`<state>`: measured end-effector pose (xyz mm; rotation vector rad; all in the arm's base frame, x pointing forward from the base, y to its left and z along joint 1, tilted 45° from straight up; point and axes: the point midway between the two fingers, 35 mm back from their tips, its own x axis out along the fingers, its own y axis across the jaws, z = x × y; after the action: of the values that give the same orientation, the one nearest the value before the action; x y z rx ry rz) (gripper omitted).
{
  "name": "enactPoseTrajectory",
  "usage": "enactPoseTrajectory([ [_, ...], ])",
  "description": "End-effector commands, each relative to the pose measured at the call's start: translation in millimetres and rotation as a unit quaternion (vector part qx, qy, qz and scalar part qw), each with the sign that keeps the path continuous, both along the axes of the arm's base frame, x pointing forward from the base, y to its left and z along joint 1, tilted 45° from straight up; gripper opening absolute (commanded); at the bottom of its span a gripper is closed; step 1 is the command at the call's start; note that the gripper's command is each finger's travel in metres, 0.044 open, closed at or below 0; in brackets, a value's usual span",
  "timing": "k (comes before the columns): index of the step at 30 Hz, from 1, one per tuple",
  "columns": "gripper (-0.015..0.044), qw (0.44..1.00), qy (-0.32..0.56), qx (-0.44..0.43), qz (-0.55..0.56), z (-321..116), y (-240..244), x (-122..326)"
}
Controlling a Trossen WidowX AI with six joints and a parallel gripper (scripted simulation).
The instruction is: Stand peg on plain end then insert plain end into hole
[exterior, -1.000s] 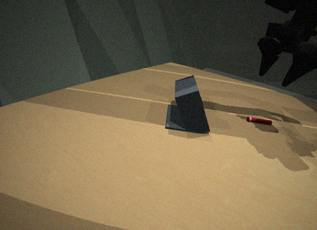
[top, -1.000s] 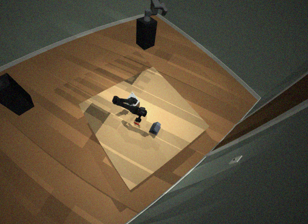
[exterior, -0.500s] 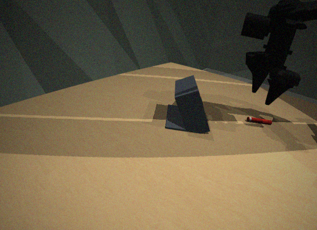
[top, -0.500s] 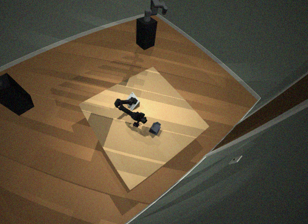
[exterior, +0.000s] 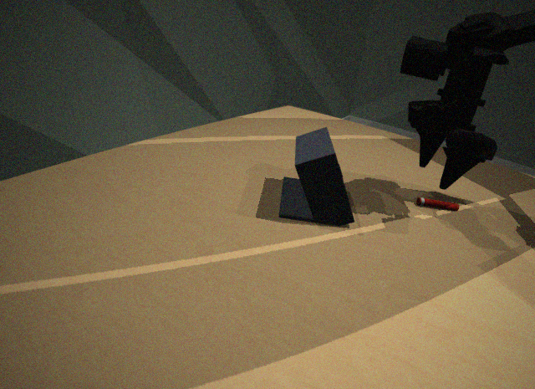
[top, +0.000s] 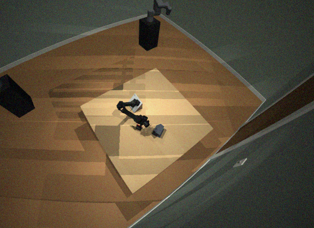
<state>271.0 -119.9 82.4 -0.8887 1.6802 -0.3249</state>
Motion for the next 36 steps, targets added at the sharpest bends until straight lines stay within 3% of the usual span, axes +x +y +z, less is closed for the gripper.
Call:
enactPoseTrajectory([
  [1, 0.044, 1.0, 0.004, -0.001, 0.0, -5.2, -5.0, -2.1],
  [31, 0.044, 1.0, 0.004, -0.004, -0.001, -35.7, -37.6, -8.2],
  [36, 0.0309, 1.0, 0.004, -0.004, -0.001, -35.7, -37.6, -8.2],
])
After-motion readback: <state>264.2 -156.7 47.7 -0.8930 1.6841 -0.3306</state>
